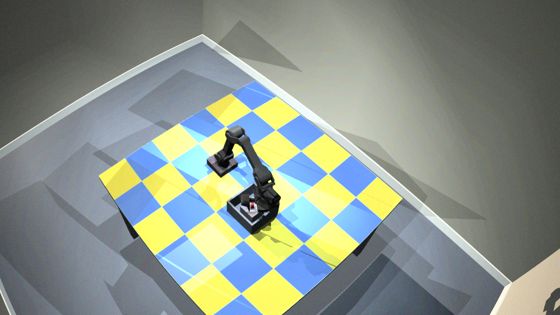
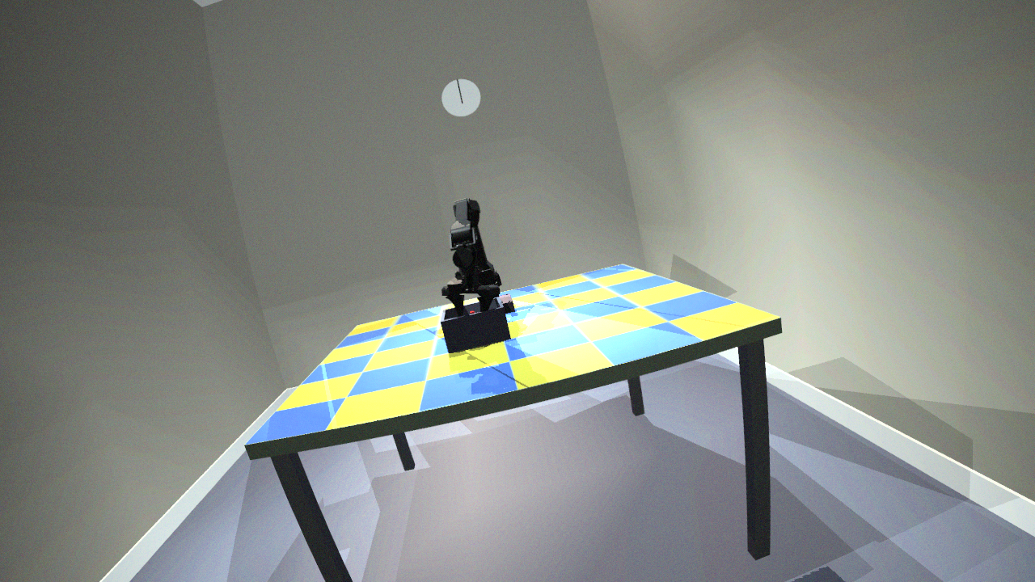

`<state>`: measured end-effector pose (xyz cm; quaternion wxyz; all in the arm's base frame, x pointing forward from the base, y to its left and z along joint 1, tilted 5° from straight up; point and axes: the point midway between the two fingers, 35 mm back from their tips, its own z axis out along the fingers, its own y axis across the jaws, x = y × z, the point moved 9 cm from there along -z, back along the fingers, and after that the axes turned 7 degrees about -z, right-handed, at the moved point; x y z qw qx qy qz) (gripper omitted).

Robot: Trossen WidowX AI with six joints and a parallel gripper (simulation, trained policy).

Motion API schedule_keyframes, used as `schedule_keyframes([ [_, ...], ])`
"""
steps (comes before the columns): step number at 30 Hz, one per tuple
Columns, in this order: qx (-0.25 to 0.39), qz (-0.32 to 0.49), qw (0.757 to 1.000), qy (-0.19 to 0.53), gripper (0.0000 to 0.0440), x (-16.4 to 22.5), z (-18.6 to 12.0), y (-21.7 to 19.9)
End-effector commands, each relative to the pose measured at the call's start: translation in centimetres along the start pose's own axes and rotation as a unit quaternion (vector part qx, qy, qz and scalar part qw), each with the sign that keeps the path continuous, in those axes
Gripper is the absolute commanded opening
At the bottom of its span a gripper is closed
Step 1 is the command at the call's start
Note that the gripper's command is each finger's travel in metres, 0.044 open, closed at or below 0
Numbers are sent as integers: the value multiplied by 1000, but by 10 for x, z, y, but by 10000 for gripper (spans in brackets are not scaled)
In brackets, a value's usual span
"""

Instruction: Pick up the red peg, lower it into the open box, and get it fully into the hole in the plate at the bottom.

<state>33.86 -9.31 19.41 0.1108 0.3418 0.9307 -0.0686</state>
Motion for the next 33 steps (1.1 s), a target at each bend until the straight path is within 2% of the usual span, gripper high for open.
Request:
schedule_keyframes([
  [1, -28, -8, 1000, 0, 440, -9, -6, 11],
  [15, -93, -35, 995, -16, 440, -36, -44, 39],
  [33, -95, -28, 995, -27, 440, -45, -53, 42],
])
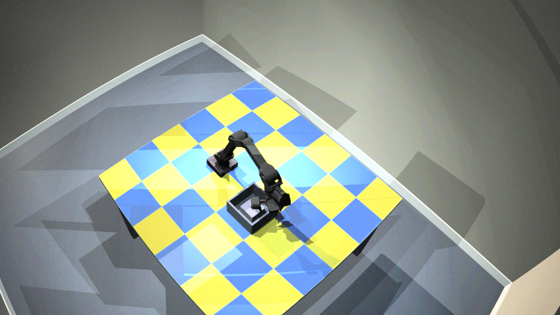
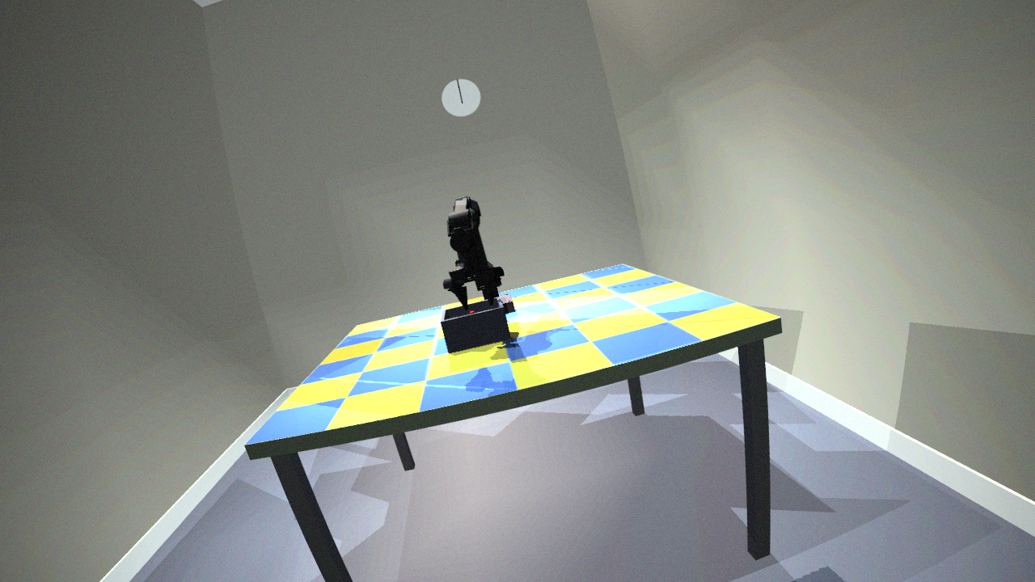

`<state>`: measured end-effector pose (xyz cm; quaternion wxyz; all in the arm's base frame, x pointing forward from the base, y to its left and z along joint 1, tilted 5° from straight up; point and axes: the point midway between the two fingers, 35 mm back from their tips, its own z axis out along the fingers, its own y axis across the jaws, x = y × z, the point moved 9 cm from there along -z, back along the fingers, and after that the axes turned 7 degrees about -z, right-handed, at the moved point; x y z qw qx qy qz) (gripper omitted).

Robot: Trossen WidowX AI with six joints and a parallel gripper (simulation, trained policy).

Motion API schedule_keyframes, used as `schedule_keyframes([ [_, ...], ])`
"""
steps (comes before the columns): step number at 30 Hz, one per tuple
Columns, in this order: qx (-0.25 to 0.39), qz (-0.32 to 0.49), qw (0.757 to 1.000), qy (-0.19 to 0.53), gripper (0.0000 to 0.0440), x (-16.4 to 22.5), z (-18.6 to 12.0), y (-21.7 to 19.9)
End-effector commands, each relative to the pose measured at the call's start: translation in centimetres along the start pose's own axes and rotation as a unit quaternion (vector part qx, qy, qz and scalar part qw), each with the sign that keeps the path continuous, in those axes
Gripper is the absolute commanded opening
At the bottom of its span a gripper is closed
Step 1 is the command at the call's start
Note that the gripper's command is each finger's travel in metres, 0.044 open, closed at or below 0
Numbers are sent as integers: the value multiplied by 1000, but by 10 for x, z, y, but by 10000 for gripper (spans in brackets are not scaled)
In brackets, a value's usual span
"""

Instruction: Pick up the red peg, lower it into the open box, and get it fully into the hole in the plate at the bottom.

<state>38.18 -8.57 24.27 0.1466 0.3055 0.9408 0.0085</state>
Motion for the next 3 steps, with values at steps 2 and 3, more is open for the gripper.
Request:
schedule_keyframes([
  [2, 2, 10, 1000, -14, 440, -10, -7, 13],
  [3, 5, 15, 1000, -10, 440, -12, -8, 14],
])
